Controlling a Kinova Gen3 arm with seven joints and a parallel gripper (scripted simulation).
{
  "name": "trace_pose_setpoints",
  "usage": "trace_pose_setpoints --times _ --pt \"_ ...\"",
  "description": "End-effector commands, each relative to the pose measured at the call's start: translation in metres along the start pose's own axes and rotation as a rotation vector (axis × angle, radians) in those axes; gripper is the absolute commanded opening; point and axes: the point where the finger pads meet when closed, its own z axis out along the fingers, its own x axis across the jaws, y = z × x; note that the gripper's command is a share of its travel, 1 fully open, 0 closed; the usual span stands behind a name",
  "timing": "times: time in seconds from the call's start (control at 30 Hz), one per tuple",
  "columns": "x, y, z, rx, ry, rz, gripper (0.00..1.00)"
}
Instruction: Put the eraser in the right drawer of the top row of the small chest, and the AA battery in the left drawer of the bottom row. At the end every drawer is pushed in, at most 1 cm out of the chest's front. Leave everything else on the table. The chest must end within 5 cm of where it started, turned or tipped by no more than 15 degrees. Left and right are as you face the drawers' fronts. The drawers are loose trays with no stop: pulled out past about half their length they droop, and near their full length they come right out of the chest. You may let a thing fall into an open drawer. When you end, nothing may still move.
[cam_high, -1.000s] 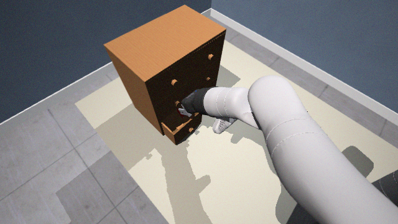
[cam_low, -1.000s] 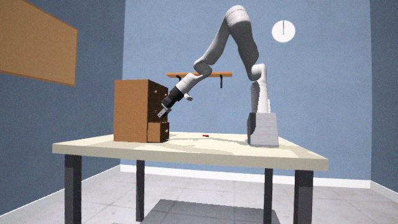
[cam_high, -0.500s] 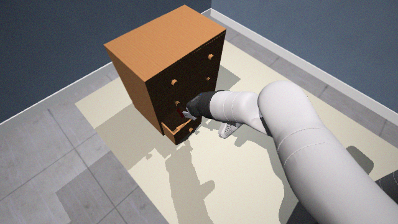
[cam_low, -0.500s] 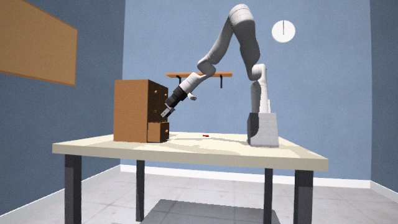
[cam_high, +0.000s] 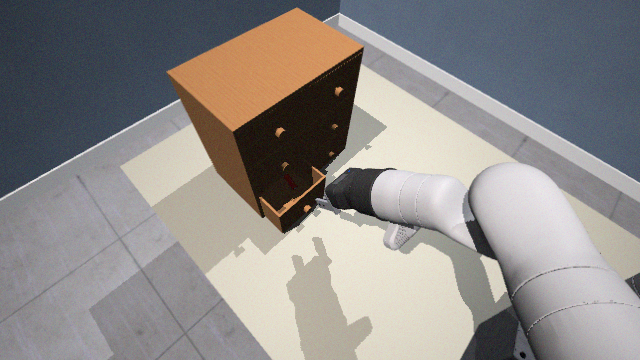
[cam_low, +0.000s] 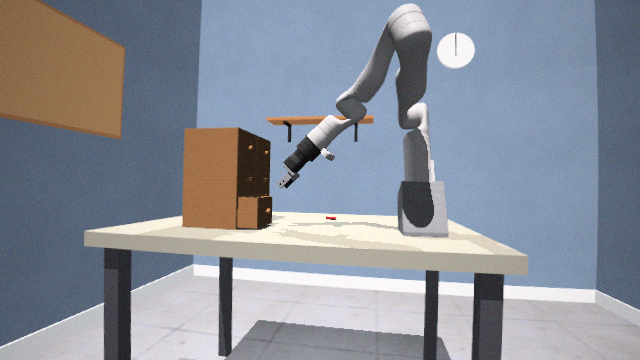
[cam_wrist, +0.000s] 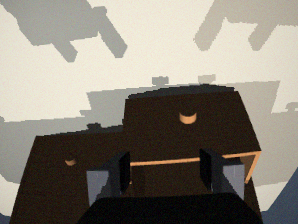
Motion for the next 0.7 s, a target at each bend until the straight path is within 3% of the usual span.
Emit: trace_pose_setpoints --times 0.0,0.23,0.67 --pt "0.004 -0.011 -0.014 -0.005 0.006 -0.014 1.00" --pt "0.004 -0.027 -0.033 -0.005 0.007 -0.011 1.00" --pt "0.004 -0.038 -0.045 0.003 0.010 -0.017 1.00"
